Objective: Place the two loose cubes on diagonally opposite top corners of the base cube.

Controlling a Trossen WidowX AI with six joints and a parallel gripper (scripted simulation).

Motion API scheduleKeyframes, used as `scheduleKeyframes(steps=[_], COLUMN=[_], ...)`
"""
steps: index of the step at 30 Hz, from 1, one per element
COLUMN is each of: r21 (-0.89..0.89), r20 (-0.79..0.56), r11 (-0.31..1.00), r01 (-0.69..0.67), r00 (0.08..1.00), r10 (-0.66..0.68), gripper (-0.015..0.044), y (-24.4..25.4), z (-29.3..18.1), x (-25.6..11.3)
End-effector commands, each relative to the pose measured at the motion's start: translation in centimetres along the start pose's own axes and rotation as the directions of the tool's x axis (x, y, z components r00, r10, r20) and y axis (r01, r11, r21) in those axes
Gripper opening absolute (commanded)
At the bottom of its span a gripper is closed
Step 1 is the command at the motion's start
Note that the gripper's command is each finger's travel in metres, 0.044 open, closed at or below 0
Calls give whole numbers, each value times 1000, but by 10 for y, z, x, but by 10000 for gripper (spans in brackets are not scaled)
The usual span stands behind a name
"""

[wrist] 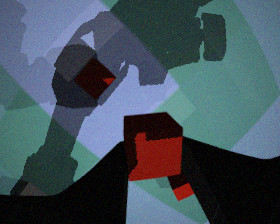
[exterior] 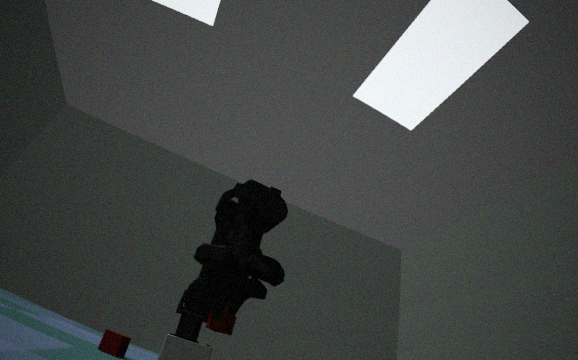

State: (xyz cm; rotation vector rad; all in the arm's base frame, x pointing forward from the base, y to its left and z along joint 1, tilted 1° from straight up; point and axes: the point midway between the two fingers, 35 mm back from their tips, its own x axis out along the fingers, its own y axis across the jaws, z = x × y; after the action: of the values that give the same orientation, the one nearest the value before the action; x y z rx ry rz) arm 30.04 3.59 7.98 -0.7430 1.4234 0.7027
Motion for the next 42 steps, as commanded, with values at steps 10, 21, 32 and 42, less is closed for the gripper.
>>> scheduleKeyframes(steps=[10, 21, 32, 42], r21=[37, 53, 54, 57], r20=[-1, 0, 0, 0], r11=[999, 999, 999, 998], r01=[-2, -3, -3, -3], r00=[1000, 1000, 1000, 1000], r10=[2, 3, 3, 3], gripper=[105, 105, 105, 105], y=[32, 49, 49, 49], z=[19, 27, 27, 26], x=[18, 27, 35, 54])
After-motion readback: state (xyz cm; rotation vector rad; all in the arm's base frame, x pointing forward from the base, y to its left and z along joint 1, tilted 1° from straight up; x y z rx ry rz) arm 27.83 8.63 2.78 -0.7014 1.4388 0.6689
